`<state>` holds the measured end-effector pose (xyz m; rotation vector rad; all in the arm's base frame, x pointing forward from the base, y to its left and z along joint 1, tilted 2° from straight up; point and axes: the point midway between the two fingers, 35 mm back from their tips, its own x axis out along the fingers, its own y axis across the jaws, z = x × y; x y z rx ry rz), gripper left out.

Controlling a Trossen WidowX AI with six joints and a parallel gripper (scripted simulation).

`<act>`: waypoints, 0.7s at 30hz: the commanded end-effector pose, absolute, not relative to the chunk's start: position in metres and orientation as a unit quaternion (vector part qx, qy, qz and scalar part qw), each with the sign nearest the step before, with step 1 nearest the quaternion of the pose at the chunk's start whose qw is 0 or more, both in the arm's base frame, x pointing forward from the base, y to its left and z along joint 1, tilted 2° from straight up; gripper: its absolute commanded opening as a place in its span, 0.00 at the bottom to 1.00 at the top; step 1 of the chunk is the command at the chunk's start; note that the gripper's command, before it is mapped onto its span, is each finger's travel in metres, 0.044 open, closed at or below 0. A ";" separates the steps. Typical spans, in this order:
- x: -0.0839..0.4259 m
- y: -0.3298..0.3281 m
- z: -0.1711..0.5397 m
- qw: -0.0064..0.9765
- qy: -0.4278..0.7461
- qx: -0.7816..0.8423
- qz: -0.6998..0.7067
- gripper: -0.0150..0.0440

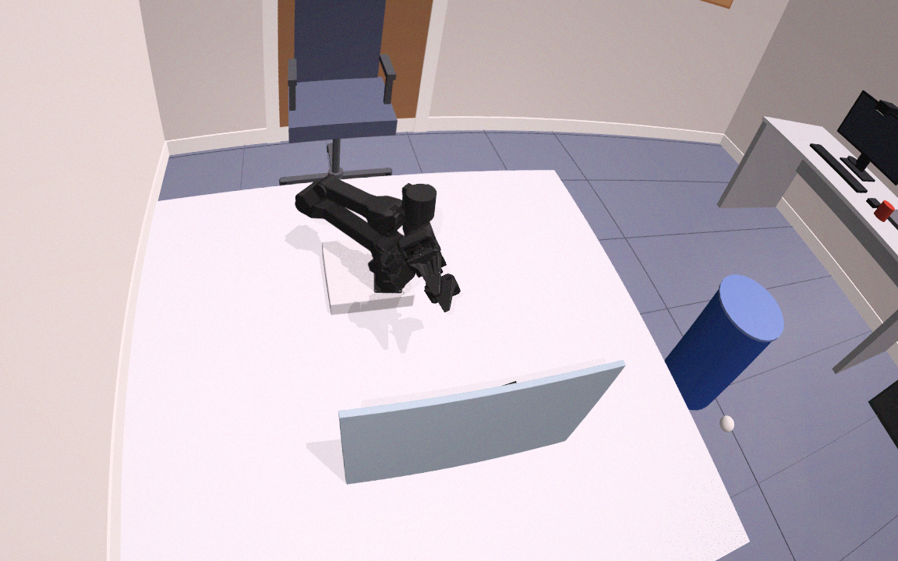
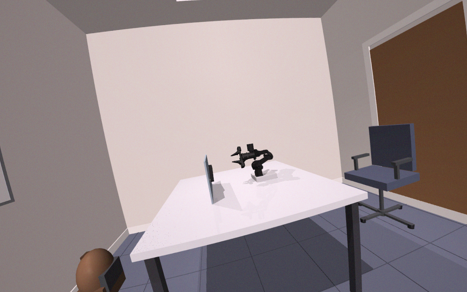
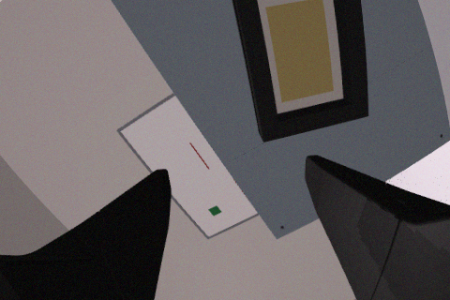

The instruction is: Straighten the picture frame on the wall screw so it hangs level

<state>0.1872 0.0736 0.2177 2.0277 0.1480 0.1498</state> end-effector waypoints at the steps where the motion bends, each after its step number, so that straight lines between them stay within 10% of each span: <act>1: 0.201 0.082 0.214 0.539 0.063 0.838 0.060 0.69; 21: 0.261 0.086 0.184 0.583 0.057 0.808 0.065 0.69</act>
